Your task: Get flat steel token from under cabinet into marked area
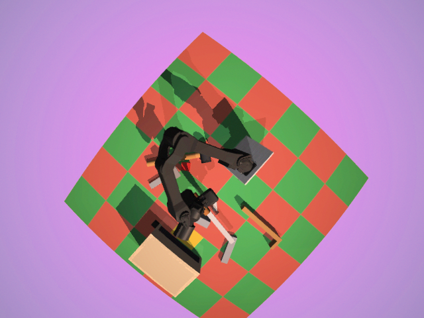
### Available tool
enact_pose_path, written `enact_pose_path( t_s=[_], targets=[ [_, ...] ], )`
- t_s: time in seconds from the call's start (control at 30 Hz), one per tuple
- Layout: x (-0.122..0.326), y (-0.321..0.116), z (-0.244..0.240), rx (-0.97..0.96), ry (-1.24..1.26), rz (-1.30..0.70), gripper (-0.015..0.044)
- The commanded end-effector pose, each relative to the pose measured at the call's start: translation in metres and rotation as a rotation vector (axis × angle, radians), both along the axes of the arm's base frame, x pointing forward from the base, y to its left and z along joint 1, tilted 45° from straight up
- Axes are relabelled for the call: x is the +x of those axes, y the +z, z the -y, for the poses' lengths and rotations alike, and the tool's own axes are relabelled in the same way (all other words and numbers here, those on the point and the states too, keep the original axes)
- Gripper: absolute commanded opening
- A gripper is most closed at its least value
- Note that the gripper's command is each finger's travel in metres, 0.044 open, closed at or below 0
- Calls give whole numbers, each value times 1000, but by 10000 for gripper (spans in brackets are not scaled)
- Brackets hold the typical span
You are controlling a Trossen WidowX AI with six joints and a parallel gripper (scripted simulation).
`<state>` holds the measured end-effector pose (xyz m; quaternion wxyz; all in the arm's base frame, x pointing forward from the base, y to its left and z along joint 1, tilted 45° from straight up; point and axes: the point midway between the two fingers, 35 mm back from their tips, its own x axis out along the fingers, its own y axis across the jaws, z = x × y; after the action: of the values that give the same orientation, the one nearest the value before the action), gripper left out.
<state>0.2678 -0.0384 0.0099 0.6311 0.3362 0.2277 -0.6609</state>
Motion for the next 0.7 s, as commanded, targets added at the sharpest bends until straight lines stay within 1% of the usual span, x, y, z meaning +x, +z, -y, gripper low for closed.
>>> enact_pose_path(
  t_s=[0.0, 0.67],
  targets=[
    [0, 0, -1, 12, -37, 41, 0],
    [0, 2, 7, 15, -212, 194, 0]
  ],
)
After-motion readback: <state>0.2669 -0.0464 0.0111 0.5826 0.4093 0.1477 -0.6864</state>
